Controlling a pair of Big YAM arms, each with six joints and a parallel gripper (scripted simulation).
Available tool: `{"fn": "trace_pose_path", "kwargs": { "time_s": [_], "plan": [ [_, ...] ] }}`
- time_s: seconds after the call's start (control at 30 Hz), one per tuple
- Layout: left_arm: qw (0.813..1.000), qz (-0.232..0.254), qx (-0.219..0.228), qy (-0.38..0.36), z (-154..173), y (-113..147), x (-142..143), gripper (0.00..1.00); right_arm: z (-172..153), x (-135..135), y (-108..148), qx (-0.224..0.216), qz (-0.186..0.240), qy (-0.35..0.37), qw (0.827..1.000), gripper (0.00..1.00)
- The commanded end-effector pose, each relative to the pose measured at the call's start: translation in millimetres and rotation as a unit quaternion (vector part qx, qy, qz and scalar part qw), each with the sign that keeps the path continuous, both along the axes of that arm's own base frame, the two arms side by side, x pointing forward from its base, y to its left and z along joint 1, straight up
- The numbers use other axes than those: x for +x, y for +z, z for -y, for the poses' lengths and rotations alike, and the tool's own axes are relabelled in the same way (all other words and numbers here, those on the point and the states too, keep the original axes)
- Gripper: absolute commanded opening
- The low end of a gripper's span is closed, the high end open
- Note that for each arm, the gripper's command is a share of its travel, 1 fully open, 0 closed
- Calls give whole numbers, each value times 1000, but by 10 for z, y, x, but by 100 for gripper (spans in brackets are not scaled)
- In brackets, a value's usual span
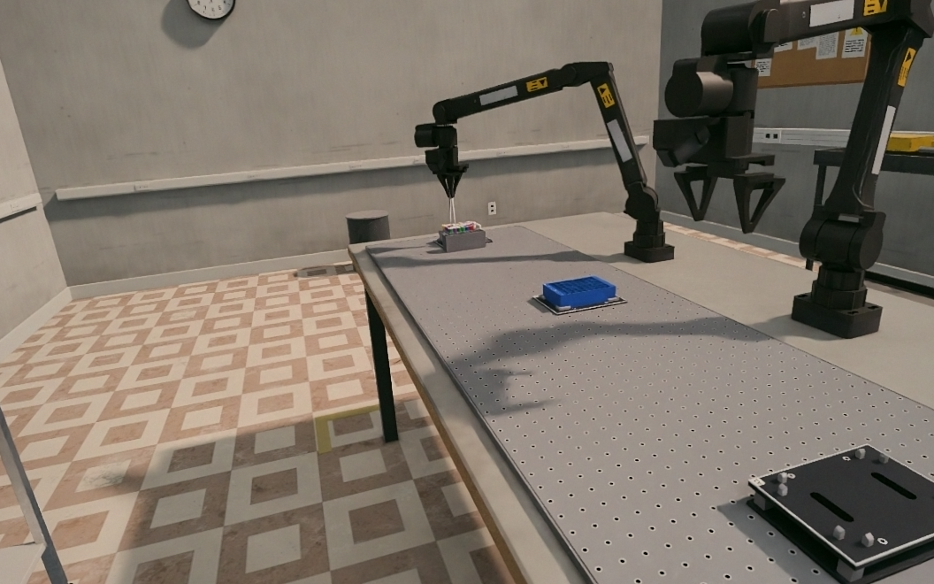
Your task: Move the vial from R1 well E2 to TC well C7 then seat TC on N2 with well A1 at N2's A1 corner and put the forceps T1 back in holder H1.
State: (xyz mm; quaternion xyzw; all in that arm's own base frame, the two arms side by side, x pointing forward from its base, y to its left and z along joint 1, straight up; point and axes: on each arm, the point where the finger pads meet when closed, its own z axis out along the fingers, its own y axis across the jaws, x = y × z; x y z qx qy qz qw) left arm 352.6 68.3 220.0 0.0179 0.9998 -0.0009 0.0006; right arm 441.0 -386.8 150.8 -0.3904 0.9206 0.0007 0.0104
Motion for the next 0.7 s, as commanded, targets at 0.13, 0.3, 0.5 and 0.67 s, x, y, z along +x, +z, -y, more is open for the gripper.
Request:
{"fn": "trace_pose_path", "kwargs": {
  "time_s": [0.13,0.3,0.5,0.67],
  "plan": [
    [1000,17,4,3,-28,139,83,100,42,-15,-48,-2,0,1,1000,11],
    [1000,17,4,3,-28,139,83,100,69,15,-42,-5,4,1,1000,11],
    [1000,17,4,3,-28,139,83,100,55,-1,-101,-2,0,1,1000,11],
    [1000,17,4,3,-28,139,83,100,48,-9,-86,-2,1,1,1000,11]
  ]
}}
